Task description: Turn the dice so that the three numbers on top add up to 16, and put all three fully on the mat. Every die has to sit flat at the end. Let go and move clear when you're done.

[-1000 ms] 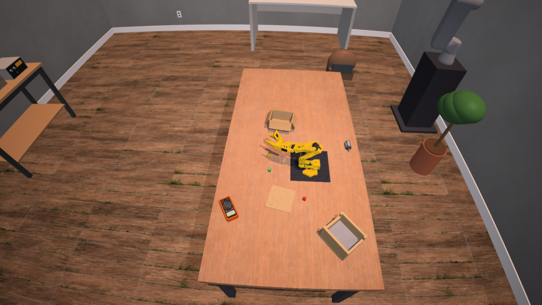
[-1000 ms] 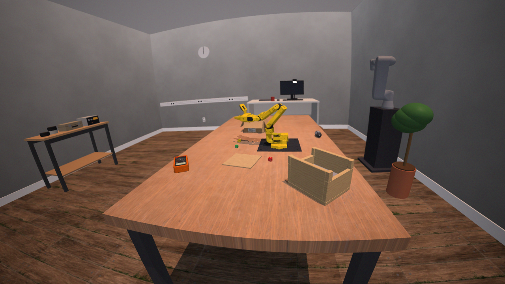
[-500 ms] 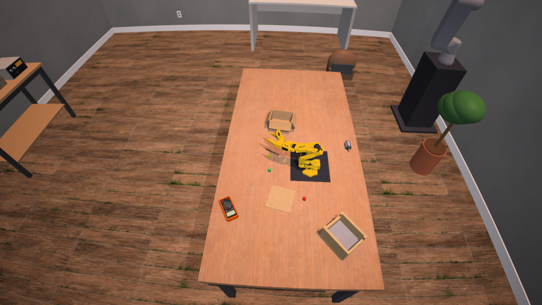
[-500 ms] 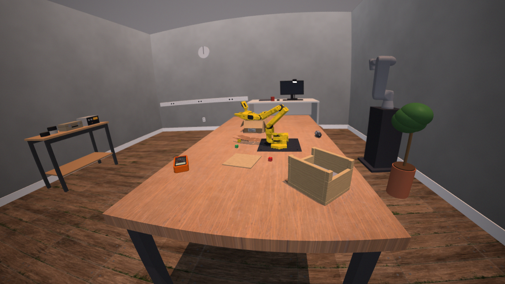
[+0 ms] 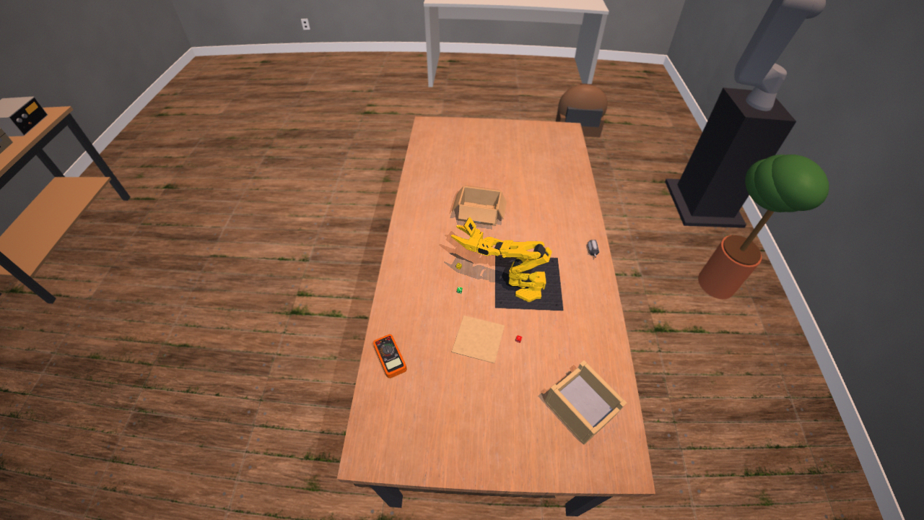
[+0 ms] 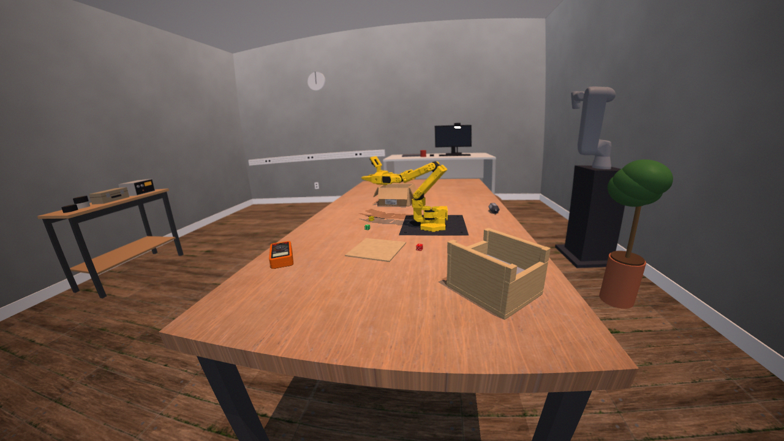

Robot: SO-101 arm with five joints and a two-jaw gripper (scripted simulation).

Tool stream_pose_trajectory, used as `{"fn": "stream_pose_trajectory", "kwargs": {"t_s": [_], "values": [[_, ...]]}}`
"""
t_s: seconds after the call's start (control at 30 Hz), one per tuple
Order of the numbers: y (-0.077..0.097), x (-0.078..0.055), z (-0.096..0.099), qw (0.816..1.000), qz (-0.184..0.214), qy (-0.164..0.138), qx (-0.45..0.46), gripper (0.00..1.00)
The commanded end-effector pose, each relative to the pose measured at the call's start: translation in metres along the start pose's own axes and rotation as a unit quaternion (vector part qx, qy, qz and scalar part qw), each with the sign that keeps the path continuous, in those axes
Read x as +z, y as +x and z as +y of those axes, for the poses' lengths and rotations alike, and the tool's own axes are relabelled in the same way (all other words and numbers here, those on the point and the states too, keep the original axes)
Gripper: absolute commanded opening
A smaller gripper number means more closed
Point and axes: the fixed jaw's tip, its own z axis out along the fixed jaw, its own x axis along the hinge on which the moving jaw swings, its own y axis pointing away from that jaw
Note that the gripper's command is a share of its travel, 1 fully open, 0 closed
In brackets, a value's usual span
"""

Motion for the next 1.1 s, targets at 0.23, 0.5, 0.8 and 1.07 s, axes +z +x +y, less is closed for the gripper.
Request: {"fn": "stream_pose_trajectory", "kwargs": {"t_s": [0.23, 0.5, 0.8, 1.07], "values": [[0.005, 0.019, 0.004, 0.993, 0.116, -0.007, 0.013, 0.25], [0.009, 0.026, 0.006, 0.98, 0.199, -0.007, 0.02, 0.25], [0.013, 0.024, 0.009, 0.945, 0.326, -0.005, 0.029, 0.25], [0.015, 0.016, 0.011, 0.916, 0.401, -0.002, 0.032, 0.25]]}}
